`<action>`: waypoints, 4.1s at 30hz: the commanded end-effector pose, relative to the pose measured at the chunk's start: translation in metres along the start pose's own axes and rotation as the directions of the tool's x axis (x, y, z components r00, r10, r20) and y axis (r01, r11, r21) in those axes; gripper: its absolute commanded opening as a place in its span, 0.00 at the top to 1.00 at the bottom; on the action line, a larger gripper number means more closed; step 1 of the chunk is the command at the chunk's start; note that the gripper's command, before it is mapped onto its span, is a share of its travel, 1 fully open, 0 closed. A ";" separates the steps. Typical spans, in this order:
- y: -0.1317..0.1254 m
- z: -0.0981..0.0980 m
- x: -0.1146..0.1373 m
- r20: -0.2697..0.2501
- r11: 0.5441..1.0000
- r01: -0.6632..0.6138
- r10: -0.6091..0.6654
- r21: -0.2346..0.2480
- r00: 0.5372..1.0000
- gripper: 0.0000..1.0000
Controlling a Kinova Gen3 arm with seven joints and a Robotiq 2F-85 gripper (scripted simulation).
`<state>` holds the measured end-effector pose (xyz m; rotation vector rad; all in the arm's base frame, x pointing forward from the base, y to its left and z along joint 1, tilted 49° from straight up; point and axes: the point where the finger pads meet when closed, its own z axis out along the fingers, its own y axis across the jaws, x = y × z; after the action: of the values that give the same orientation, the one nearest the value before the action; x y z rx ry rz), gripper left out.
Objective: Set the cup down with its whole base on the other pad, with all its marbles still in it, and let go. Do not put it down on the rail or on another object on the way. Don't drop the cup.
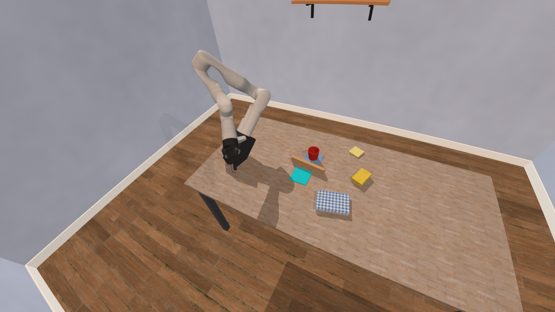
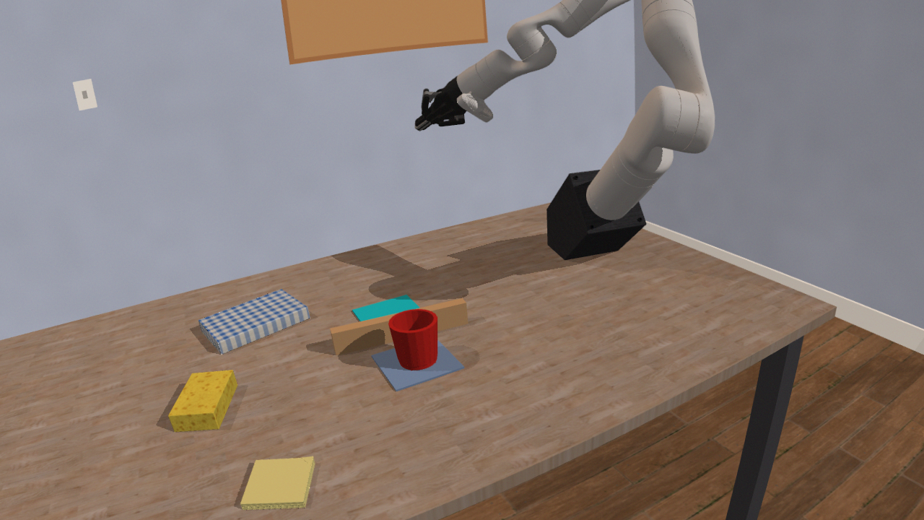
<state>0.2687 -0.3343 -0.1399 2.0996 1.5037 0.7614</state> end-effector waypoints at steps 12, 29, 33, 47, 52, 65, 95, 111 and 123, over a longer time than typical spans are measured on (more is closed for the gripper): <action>0.008 0.003 0.002 -0.005 1.000 0.002 -0.002 0.009 1.000 1.00; 0.021 0.008 0.009 -0.016 1.000 -0.009 0.010 0.024 1.000 1.00; 0.027 0.011 0.012 -0.022 0.999 -0.015 0.015 0.032 1.000 1.00; 0.034 0.013 0.017 -0.029 0.999 -0.020 0.021 0.040 0.999 1.00; 0.041 0.016 0.022 -0.036 0.998 -0.025 0.027 0.049 0.999 1.00; 0.048 0.018 0.027 -0.044 0.998 -0.030 0.033 0.058 0.998 1.00; 0.075 0.027 0.054 -0.082 0.994 -0.048 0.056 0.099 0.995 1.00; 0.088 0.031 0.072 -0.104 0.991 -0.055 0.068 0.122 0.992 1.00; 0.094 0.033 0.081 -0.116 0.989 -0.058 0.074 0.134 0.990 1.00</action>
<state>0.3741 -0.2879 -0.0920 2.2558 1.5781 0.8555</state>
